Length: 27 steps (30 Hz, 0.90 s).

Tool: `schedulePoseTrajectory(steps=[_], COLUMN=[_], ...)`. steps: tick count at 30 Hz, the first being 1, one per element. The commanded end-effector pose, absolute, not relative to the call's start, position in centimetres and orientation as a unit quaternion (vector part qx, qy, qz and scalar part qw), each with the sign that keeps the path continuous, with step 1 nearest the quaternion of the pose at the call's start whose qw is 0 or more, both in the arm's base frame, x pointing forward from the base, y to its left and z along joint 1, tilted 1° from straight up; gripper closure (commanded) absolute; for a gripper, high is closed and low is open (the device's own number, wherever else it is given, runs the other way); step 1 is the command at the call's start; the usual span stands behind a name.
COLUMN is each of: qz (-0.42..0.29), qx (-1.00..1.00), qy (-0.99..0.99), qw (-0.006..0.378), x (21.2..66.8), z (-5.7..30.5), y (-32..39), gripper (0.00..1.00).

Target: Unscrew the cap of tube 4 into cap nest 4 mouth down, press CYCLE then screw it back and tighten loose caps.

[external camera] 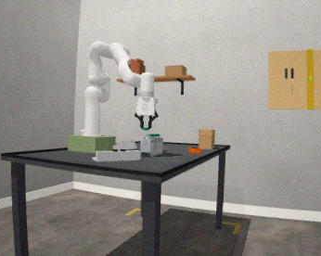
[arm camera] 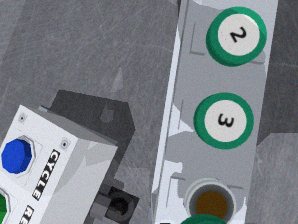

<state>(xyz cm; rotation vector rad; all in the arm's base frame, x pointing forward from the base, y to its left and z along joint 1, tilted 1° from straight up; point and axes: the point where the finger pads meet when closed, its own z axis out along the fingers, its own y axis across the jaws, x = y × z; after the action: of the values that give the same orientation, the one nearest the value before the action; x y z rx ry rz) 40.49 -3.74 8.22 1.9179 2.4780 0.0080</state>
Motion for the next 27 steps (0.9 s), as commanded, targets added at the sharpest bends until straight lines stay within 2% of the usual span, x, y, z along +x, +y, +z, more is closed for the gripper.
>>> schedulePoseTrajectory(steps=[1,13,27], qz=[0.006,0.004,0.004], qx=[0.496,0.299,0.299], qy=[0.868,0.954,0.954], qw=[0.006,0.007,0.007], x=[39.7,37.9,35.7], z=[8.4,8.4,8.3], y=[-6.4,-11.1,-17.3], gripper=[1.00,1.00,1.00])
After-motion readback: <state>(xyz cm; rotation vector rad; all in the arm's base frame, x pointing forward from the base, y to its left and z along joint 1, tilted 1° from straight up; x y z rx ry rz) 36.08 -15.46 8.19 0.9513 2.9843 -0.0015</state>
